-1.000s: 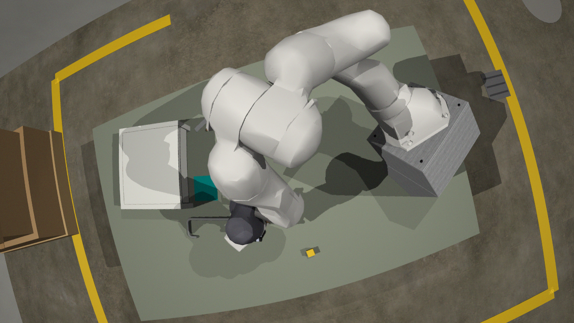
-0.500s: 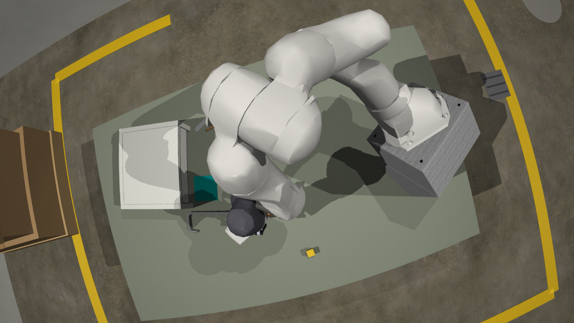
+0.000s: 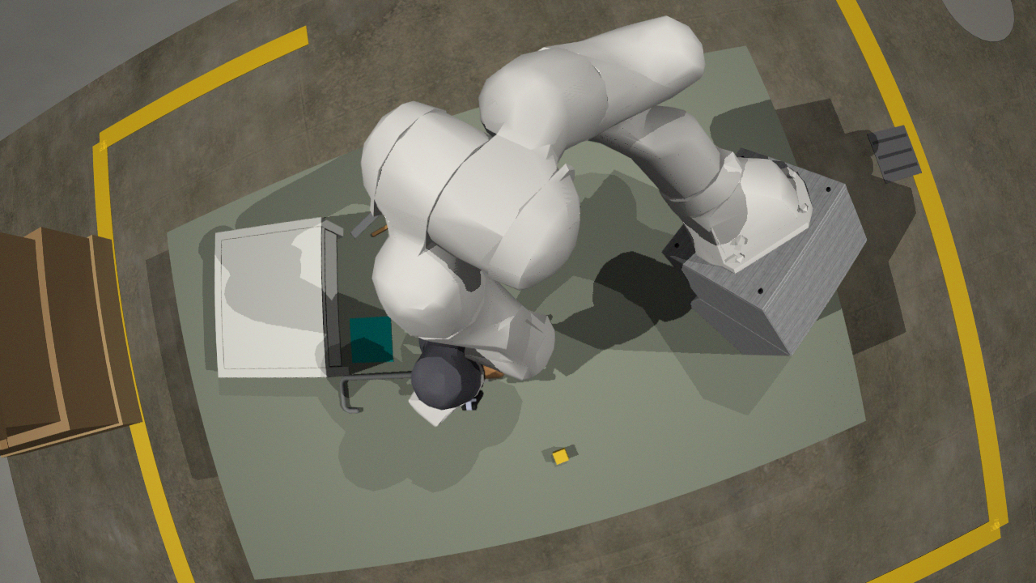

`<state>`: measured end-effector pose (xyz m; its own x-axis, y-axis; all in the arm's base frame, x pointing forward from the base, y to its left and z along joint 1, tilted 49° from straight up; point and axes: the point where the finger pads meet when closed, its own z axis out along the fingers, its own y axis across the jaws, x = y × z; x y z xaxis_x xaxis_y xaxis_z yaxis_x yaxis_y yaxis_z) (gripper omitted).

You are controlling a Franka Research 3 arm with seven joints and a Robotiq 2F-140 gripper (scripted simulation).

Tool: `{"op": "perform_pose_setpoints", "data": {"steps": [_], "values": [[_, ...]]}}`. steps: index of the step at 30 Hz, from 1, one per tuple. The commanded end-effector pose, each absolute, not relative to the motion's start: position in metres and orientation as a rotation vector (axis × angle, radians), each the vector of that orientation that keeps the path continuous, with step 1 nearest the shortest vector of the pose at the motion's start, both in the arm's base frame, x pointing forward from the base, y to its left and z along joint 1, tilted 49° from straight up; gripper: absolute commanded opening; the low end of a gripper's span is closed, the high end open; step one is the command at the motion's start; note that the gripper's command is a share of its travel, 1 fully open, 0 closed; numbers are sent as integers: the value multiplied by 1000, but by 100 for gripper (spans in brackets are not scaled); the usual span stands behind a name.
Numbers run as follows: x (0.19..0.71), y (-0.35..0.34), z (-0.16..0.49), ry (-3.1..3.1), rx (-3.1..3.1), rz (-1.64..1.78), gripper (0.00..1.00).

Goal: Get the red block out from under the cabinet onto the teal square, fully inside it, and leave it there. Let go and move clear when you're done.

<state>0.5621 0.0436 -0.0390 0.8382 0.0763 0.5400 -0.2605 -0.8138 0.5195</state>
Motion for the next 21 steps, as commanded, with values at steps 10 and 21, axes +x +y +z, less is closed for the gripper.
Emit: {"op": "perform_pose_setpoints", "data": {"steps": [10, 21], "values": [[550, 18, -26, -139, 2416, 747, 0], [536, -11, -12, -139, 2416, 747, 0]]}}
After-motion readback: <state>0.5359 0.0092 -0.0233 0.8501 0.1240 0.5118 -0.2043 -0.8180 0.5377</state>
